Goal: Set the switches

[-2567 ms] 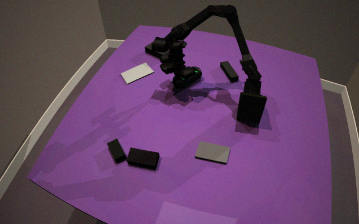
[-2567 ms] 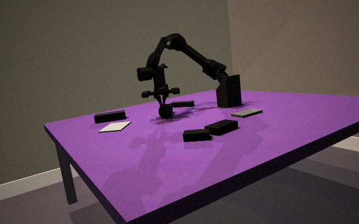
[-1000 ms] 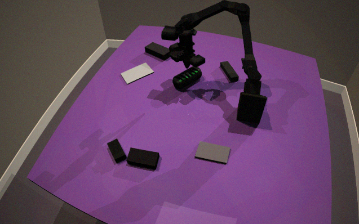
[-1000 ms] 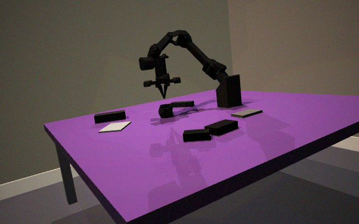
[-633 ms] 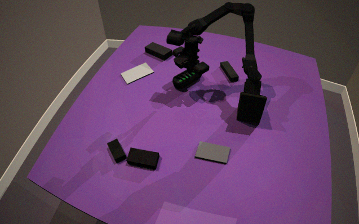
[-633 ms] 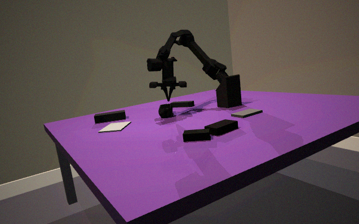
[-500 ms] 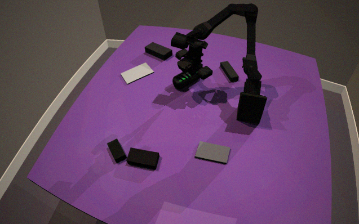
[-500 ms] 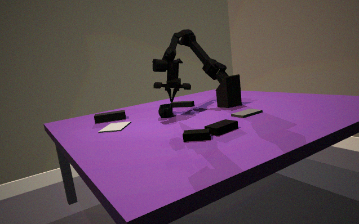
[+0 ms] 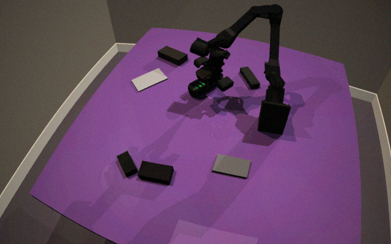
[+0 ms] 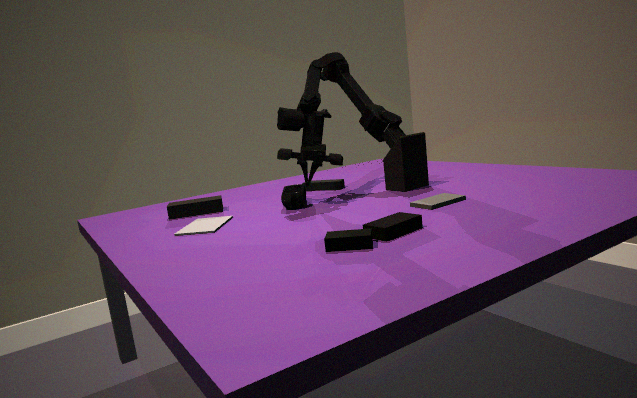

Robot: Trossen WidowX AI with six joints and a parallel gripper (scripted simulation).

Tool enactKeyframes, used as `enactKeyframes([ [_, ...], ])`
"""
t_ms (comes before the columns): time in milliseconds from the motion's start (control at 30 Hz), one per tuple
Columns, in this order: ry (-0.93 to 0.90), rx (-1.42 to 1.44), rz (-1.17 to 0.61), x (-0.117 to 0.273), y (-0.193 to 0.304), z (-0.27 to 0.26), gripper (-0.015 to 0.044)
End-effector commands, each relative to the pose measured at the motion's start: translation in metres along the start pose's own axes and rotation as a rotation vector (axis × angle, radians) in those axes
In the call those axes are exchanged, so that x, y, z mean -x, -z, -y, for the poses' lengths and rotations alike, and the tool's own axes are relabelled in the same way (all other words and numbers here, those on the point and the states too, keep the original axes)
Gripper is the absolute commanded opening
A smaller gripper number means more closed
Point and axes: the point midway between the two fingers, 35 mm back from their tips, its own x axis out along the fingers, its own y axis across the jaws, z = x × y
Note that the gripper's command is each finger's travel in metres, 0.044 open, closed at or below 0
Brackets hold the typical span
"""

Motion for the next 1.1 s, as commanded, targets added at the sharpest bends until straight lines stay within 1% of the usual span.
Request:
enactKeyframes([
  [0, -0.010, 0.011, -0.002, -0.008, 0.000, -0.004, 0.0000],
  [533, -0.007, 0.012, -0.004, -0.037, 0.001, -0.011, 0.0000],
  [1067, -0.007, 0.012, -0.005, -0.039, 0.001, -0.008, 0.0000],
])
